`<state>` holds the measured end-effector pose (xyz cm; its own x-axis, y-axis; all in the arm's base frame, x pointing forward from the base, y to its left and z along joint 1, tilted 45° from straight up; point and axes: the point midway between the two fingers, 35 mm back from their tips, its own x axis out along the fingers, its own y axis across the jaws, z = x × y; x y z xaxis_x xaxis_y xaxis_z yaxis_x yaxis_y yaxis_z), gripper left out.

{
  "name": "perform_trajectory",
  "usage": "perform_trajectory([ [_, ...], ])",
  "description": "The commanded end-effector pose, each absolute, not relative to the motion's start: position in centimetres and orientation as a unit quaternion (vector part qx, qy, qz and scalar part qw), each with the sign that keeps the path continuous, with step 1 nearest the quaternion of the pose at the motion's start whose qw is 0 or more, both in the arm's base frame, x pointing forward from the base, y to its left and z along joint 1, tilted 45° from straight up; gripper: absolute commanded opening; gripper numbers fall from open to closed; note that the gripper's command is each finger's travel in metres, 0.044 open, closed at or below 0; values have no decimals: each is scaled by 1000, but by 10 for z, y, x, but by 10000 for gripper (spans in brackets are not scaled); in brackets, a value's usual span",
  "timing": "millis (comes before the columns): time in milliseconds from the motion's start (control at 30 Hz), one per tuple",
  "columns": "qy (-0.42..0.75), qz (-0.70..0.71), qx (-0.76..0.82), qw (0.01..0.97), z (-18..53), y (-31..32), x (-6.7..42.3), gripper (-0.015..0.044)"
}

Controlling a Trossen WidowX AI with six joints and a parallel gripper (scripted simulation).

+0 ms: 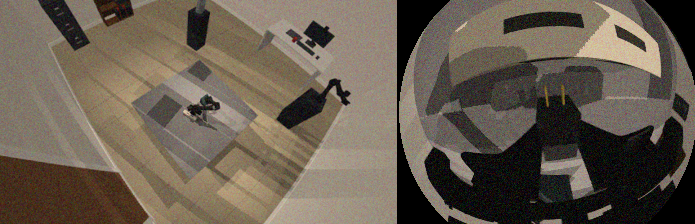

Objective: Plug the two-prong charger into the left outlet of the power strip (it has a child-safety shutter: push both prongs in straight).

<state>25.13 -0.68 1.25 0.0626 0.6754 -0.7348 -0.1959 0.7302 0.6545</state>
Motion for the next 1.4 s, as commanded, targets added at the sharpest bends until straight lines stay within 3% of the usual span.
perform_trajectory([
  [0, 612, 309, 203, 699, 14, -4, 257, 0],
  [1367, 612, 309, 205, 699, 17, -1, 268, 0],
])
